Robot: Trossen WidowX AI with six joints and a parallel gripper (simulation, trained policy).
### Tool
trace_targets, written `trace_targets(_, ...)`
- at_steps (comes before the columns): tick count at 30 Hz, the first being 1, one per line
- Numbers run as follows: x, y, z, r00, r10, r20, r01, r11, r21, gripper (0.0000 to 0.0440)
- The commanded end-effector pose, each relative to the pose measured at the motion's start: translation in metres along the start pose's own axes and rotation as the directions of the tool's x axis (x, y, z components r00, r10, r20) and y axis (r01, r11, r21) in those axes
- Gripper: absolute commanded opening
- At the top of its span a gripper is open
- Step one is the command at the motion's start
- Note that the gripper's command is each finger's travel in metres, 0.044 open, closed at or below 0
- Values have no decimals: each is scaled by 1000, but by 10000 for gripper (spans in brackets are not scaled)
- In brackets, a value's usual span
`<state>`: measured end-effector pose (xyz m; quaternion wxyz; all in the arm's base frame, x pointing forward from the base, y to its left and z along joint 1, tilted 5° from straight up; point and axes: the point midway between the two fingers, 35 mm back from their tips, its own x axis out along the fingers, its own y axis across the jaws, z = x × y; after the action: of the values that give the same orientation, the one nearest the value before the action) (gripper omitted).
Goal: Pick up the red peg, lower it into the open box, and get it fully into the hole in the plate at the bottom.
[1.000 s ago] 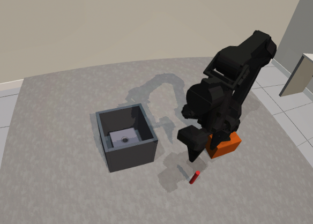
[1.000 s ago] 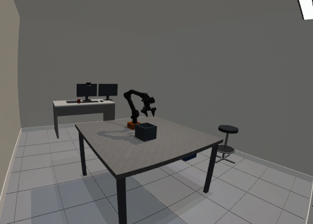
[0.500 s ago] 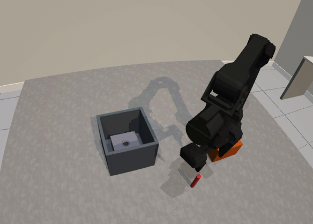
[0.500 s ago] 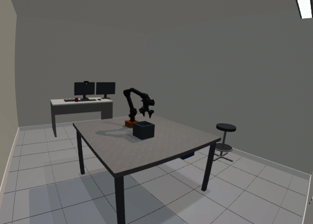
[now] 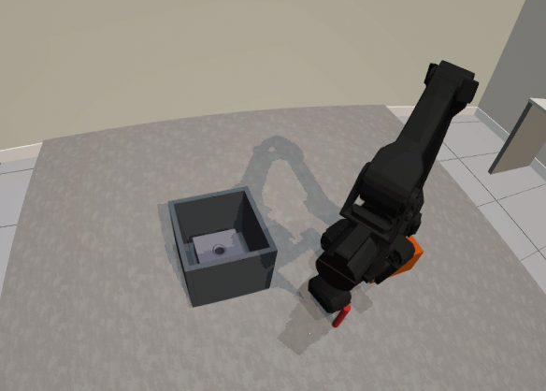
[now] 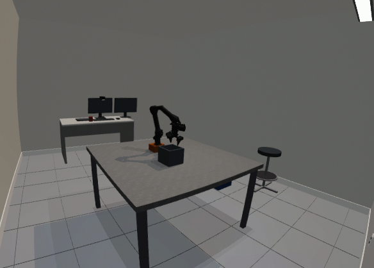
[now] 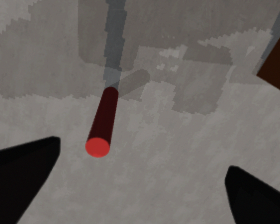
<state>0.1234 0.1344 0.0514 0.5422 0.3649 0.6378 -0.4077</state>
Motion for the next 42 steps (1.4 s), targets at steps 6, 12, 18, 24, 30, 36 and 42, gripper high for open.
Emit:
trace_targets(6, 29, 3, 6, 999, -14, 44, 14, 1000, 14, 430)
trace_targets(12, 47, 6, 8, 998, -10, 60, 7, 999, 35, 423)
trace_targets(18, 61, 12, 7, 998, 0, 60, -2, 999, 36, 314)
trace_targets(24, 70, 19, 3, 998, 11, 54, -12, 1000, 17, 176)
trace_targets(30, 75, 27, -1, 999, 23, 42, -22, 1000, -11, 38)
trace_targets(36, 70, 33, -8, 999, 49, 11, -49, 999, -11, 0)
trace_targets(42, 57, 41, -16, 996, 84, -25, -84, 996, 8, 0)
